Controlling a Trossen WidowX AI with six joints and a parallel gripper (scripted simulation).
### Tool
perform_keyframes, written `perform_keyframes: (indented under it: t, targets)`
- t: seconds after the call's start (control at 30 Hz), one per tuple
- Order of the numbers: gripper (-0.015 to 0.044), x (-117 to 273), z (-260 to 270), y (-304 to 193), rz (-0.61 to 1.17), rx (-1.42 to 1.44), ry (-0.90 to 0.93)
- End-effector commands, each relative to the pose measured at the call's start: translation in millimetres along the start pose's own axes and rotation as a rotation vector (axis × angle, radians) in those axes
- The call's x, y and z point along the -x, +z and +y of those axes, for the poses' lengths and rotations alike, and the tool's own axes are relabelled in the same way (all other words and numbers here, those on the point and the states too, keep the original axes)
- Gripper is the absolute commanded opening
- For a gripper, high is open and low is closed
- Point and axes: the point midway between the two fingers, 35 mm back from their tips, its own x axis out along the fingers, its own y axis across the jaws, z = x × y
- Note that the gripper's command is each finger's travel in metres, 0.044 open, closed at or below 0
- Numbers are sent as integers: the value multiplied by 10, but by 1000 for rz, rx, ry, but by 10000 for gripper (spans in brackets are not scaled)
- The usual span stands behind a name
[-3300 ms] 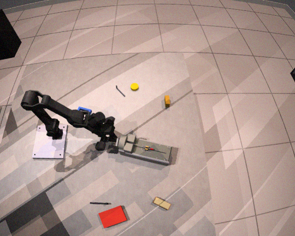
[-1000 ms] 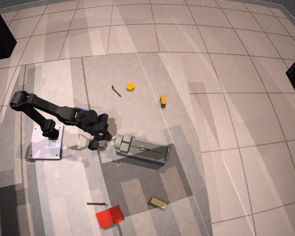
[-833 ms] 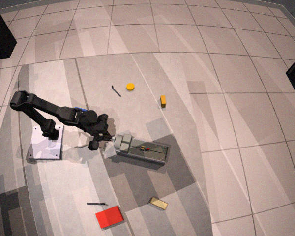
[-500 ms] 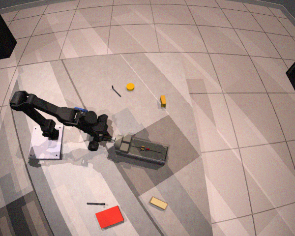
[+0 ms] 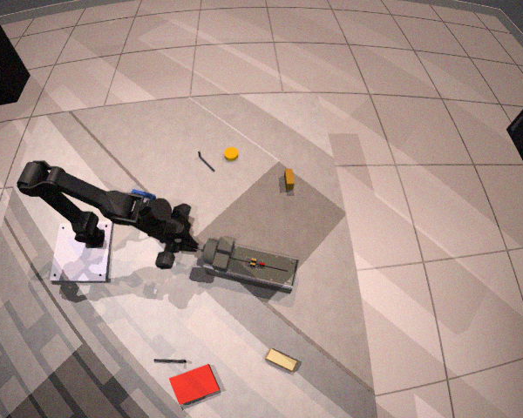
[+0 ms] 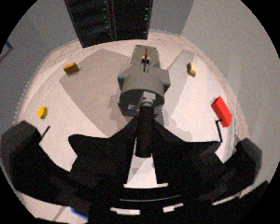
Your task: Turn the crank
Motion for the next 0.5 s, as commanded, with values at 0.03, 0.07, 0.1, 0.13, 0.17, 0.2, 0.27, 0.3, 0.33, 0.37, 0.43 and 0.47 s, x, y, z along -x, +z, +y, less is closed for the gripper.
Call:
perform_keyframes:
  t: [0.03, 0.07, 0.1, 0.13, 0.17, 0.2, 0.27, 0.3, 0.33, 0.37, 0.43, 0.47]
  targets:
    - [0, -10, -93, -13, 0, -7, -26]
    - [0, -11, -96, -14, 0, -7, -26]
    - [0, -13, -99, -16, 0, -7, -26]
    - [0, -14, -102, -17, 0, -7, -26]
    - [0, -16, -106, -19, 0, -7, -26]
    - [0, -17, -109, -20, 0, -7, -26]
    - [0, -20, -115, -23, 0, -7, -26]
    - [0, -22, -118, -25, 0, -7, -26]
    - [0, -23, -122, -26, 0, -7, -26]
    - [0, -25, -125, -28, 0, -7, -26]
    - [0, -28, -132, -31, 0, -7, -26]
    - [0, -30, -136, -33, 0, -6, -26]
